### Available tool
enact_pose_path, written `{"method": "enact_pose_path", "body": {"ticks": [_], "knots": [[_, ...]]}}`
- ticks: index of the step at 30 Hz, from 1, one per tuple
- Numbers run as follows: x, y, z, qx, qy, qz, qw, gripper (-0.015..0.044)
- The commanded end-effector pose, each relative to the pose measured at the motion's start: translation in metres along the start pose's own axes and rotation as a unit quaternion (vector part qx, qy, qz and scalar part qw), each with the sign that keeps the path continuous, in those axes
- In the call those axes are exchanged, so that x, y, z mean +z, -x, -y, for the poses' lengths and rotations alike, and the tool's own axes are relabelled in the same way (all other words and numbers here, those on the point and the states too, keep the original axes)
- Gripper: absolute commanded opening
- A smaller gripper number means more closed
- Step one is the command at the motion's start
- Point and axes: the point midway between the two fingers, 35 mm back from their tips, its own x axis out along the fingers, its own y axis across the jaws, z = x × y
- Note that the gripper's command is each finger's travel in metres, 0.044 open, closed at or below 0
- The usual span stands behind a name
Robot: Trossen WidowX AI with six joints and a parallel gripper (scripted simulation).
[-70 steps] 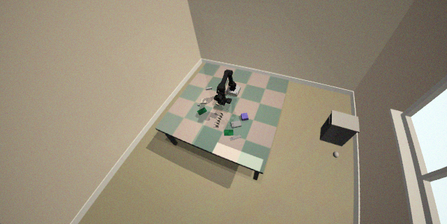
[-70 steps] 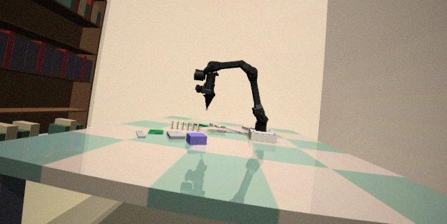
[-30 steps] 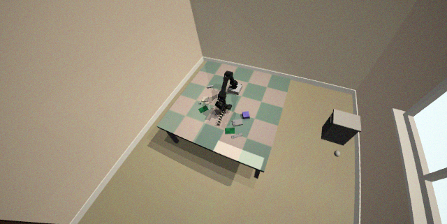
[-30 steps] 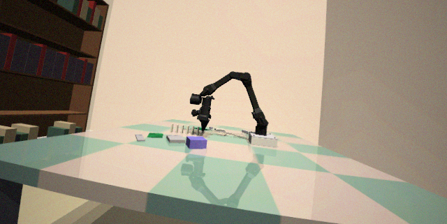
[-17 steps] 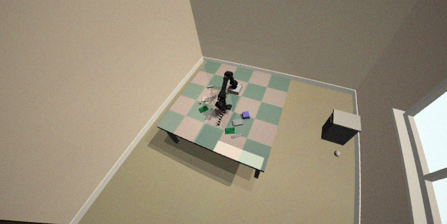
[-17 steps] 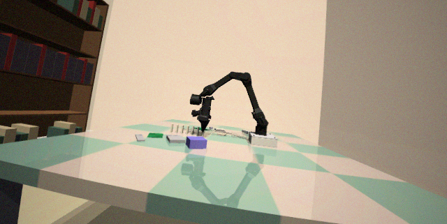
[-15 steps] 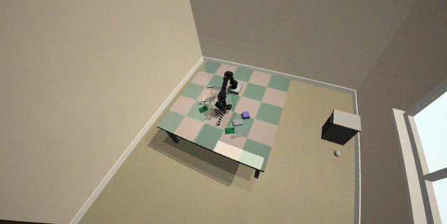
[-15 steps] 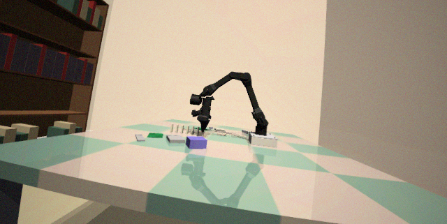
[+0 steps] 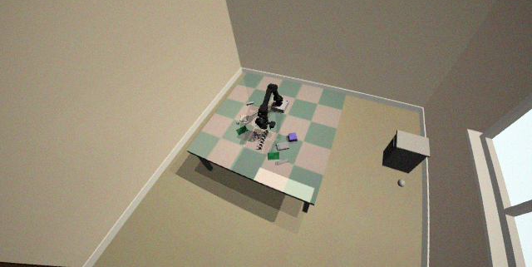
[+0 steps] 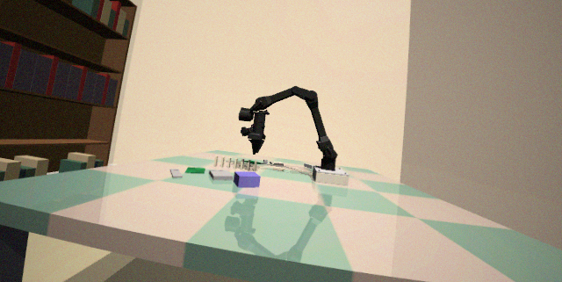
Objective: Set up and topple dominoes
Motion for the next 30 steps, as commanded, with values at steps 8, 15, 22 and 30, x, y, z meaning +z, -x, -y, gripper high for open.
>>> {"method": "enact_pose_path", "body": {"ticks": [8,15,22,30], "knots": [[-0.007,0.075,0.000,0.000,0.002,0.005,1.000,0.0440],[-0.037,0.053,0.057,-0.003,-0.045,0.003,0.999,0.0282],[-0.107,0.015,0.124,-0.007,-0.119,0.001,0.993,0.0099],[-0.148,-0.006,0.143,-0.008,-0.155,0.000,0.988,0.0000]]}}
